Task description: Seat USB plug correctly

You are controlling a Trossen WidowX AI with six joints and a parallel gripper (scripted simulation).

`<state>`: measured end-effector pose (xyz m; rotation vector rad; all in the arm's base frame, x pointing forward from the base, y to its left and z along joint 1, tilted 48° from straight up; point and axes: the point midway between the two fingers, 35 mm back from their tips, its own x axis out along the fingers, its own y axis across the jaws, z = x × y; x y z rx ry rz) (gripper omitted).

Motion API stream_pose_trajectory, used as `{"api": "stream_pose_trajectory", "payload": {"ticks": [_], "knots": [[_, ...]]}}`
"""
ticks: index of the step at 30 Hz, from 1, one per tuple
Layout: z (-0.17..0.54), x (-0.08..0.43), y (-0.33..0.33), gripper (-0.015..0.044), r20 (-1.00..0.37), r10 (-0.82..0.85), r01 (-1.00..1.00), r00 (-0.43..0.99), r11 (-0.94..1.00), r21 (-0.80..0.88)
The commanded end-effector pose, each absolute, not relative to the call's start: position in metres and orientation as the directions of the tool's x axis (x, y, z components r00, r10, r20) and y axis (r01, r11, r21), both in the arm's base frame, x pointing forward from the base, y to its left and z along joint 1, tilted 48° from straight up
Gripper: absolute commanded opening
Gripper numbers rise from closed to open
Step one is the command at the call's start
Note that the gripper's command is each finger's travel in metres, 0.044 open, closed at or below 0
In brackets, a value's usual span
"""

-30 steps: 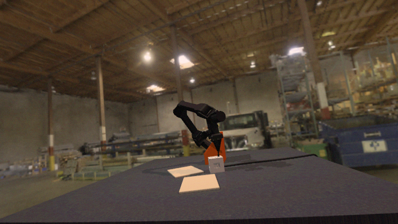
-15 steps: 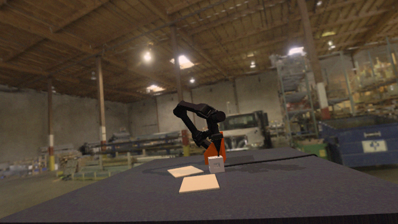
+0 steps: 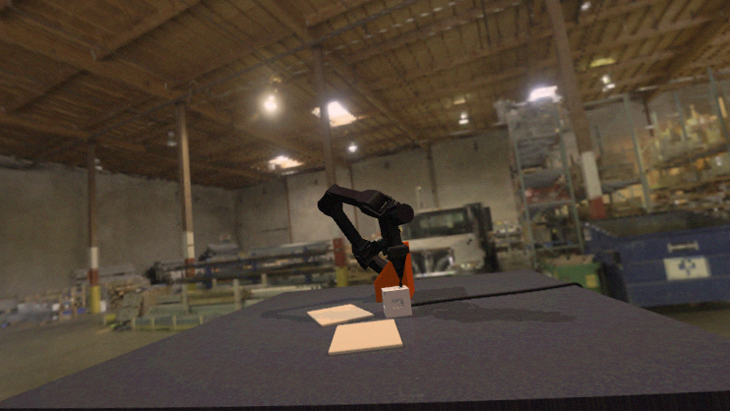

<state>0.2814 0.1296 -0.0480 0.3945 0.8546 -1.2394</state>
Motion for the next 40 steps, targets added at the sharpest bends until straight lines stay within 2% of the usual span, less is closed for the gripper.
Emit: {"api": "stream_pose_trajectory", "payload": {"ticks": [1,7,11,40], "knots": [[-0.049,0.283,0.127,0.0000,-0.743,-0.664,0.933,0.079,0.312,-0.180],[-0.049,0.283,0.127,0.0000,-0.743,-0.664,0.933,0.079,0.312,-0.180],[-0.048,0.281,0.130,0.0095,-0.748,-0.659,0.933,0.078,0.312,-0.178],[-0.041,0.280,0.138,0.0095,-0.748,-0.659,0.934,0.078,0.311,-0.177]]}}
